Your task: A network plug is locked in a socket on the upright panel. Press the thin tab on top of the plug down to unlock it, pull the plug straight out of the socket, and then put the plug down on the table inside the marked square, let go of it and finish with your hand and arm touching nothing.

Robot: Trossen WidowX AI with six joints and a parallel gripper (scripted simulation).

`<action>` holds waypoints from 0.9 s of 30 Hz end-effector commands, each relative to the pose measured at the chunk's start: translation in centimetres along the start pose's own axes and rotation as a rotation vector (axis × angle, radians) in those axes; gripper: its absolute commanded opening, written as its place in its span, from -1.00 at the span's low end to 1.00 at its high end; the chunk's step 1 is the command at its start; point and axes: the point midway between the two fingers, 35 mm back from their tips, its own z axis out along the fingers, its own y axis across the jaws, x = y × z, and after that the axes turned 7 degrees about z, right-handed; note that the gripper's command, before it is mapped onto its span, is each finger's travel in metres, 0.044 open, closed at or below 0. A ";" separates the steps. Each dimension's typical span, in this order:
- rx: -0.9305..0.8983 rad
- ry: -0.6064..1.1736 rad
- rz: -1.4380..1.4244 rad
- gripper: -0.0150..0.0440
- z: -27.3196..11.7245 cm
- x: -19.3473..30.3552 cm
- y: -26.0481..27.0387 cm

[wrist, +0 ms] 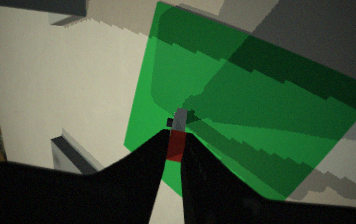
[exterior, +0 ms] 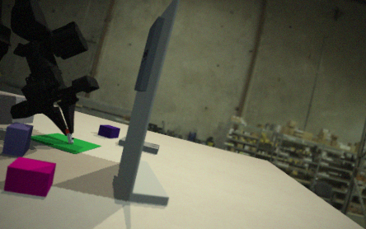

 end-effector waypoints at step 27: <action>0.000 -0.001 0.000 0.04 -0.4 0.0 0.1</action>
